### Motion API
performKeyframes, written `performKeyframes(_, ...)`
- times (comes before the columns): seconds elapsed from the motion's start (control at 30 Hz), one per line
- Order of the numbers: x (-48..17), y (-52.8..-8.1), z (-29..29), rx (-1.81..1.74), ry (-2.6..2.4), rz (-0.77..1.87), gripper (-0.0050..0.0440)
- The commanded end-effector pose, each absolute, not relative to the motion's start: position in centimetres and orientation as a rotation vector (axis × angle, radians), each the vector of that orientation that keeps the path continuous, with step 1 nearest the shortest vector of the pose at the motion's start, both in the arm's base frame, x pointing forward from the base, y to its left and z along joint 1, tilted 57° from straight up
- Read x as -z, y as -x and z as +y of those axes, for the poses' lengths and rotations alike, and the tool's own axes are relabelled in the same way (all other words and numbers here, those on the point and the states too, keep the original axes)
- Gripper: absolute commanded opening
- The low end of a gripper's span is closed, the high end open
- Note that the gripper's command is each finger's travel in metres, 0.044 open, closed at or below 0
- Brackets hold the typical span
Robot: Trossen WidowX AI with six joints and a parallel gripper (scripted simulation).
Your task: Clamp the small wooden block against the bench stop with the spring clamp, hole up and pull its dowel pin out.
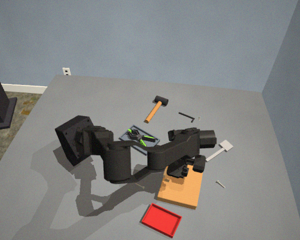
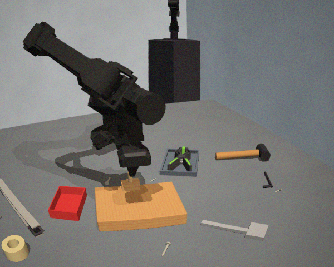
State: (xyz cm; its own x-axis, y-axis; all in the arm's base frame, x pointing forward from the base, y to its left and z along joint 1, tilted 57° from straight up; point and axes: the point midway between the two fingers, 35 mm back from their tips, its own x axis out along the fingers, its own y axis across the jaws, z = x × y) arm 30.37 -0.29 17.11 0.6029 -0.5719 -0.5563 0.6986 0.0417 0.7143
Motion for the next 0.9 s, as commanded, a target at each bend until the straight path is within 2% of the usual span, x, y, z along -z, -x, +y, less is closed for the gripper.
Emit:
performKeyframes(0.0,-17.9,-30.0,0.0,0.969,-1.188,0.119,0.0)
performKeyframes(0.6,-17.8,-29.6,0.3,0.974,-1.176,0.13,0.0)
performKeyframes(0.87,-17.3,-29.6,1.0,0.968,-1.143,0.162,0.008)
